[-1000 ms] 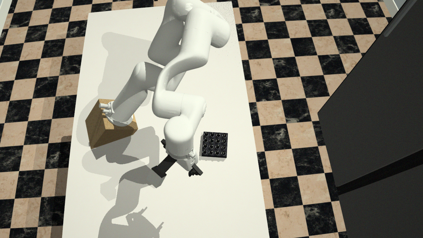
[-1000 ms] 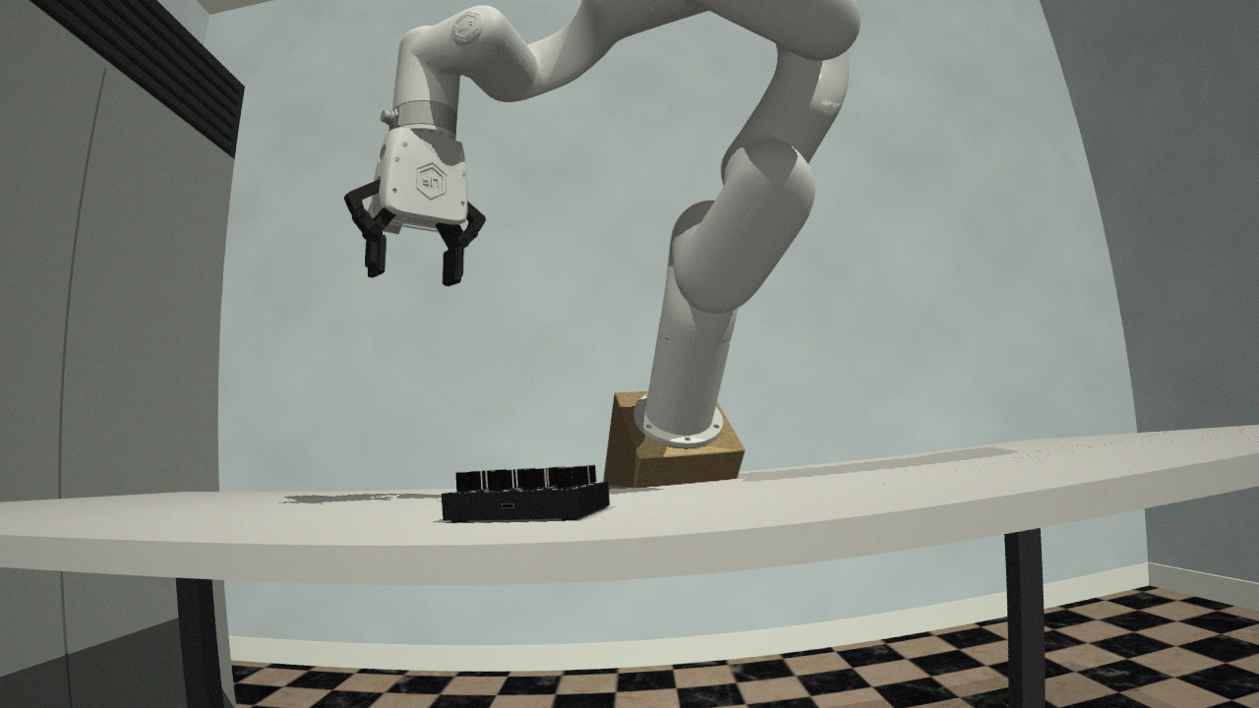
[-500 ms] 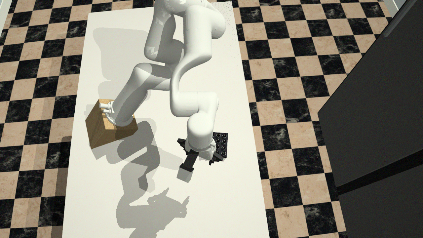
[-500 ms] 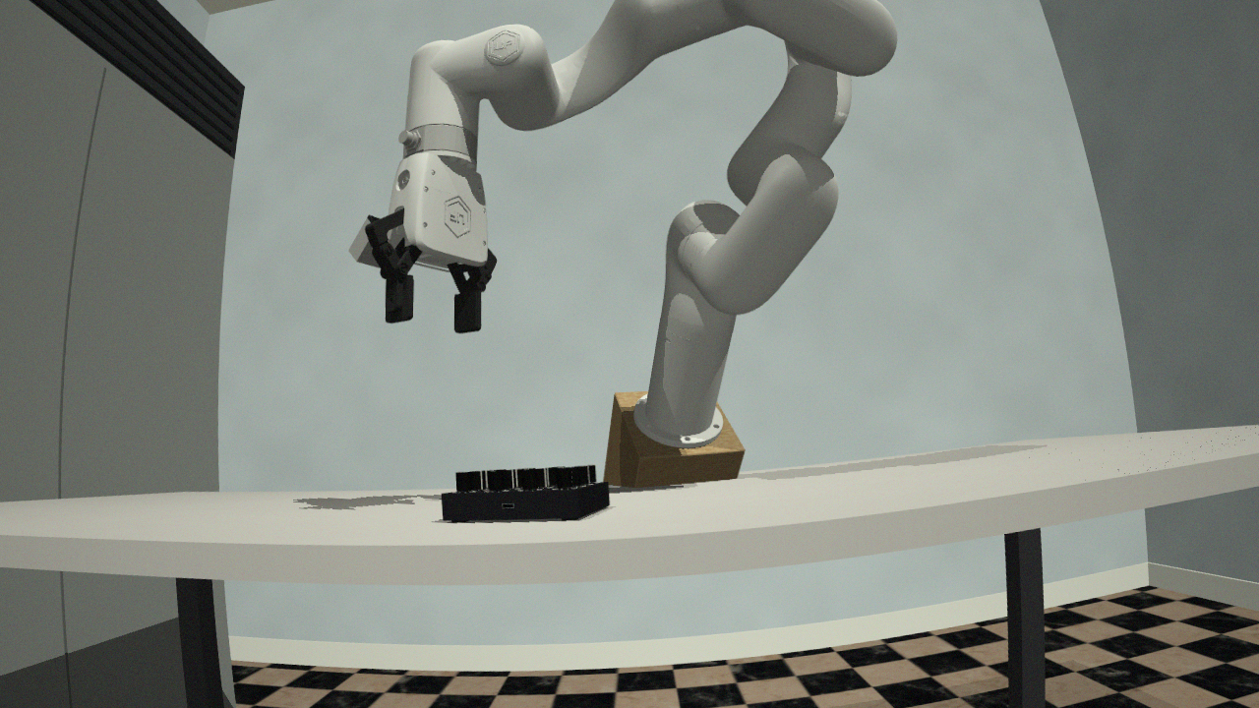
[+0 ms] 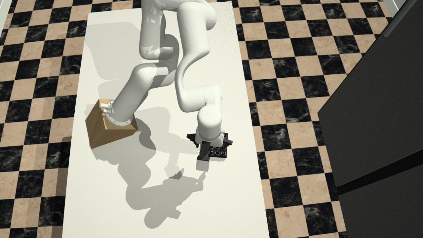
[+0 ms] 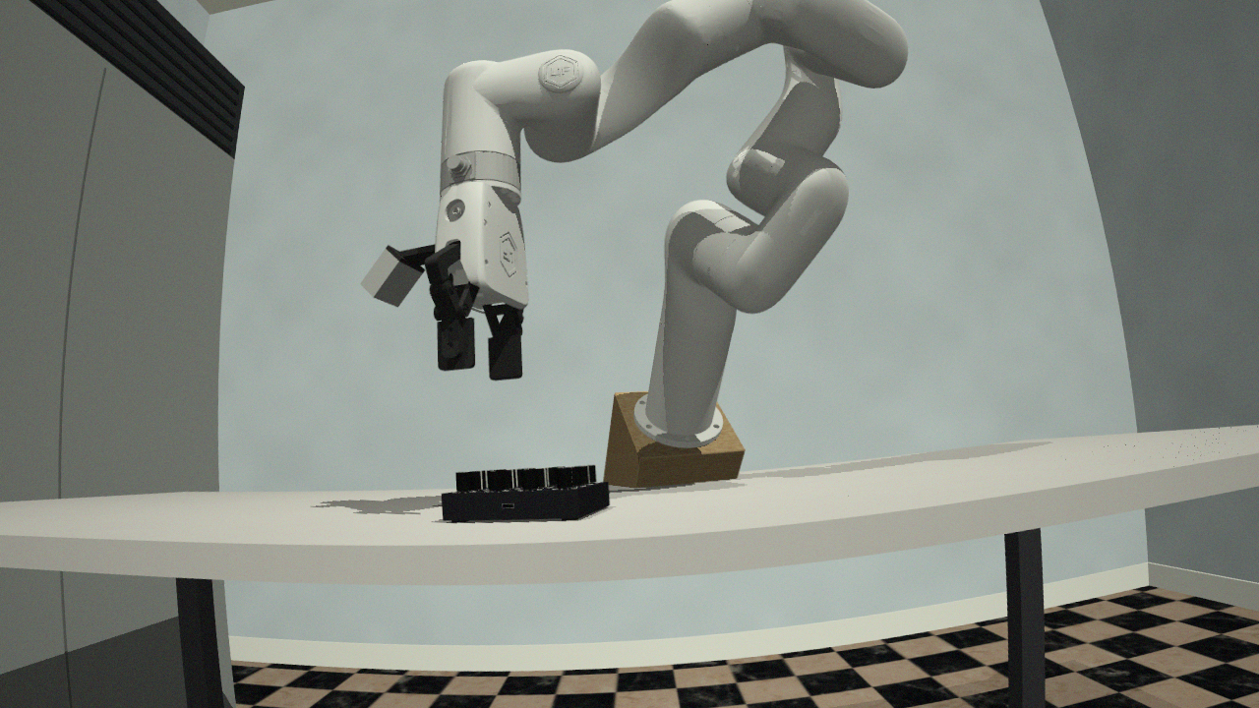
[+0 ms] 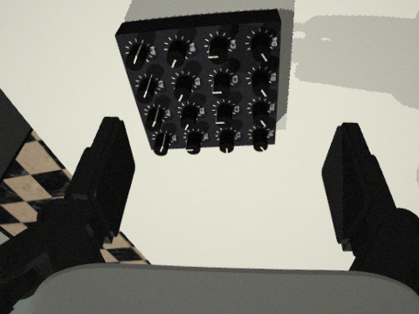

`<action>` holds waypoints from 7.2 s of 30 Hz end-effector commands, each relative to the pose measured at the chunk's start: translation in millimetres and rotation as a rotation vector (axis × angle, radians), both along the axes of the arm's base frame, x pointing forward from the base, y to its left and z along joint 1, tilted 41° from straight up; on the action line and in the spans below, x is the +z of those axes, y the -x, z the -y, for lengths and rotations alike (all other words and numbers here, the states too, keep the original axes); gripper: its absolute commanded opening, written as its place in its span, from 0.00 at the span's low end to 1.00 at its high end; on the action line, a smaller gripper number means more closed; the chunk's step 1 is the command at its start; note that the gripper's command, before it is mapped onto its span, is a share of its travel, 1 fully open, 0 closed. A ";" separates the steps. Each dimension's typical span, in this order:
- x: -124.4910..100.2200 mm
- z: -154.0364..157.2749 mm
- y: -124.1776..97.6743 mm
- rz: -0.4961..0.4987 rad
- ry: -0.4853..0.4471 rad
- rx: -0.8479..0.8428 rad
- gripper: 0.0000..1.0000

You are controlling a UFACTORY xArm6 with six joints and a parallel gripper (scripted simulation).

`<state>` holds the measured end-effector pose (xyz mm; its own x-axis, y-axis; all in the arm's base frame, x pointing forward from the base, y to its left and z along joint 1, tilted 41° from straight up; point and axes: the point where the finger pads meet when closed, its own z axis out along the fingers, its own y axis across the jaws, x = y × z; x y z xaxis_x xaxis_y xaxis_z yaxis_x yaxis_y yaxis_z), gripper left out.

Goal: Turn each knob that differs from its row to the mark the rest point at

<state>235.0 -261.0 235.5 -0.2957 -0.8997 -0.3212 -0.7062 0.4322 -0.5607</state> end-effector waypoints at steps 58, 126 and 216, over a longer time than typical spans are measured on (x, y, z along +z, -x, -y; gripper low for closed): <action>-1.2 -12.5 -16.4 0.015 0.039 0.044 1.00; 4.7 -33.2 -21.5 0.015 0.039 0.044 1.00; 13.4 -63.5 -29.0 0.016 0.039 0.044 1.00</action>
